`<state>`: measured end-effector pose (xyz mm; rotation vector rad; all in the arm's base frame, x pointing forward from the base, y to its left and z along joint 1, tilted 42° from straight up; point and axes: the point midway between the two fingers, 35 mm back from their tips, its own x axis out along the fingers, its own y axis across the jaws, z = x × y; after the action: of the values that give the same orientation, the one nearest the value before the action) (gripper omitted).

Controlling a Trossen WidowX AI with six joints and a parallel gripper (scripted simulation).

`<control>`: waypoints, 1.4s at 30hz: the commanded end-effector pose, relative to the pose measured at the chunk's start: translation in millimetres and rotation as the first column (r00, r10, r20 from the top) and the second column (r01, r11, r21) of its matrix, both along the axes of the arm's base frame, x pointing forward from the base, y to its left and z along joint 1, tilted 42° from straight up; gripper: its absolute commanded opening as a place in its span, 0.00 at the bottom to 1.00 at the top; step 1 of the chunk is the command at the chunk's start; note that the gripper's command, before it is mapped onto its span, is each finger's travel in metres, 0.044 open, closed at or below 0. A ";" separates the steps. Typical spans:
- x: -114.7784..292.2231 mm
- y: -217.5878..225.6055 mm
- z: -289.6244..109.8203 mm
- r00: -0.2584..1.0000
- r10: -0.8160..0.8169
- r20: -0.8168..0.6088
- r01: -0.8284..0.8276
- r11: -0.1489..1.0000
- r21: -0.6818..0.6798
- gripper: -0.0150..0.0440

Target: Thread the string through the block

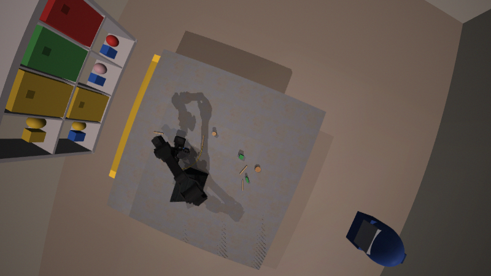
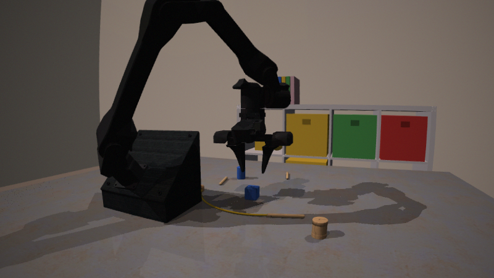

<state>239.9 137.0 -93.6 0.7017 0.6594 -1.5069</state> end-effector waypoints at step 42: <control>-3.0 -33.0 -36.1 1.000 -0.001 -0.003 0.001 1.000 -0.005 0.33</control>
<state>236.7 103.8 -129.8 0.6955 0.6574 -1.5103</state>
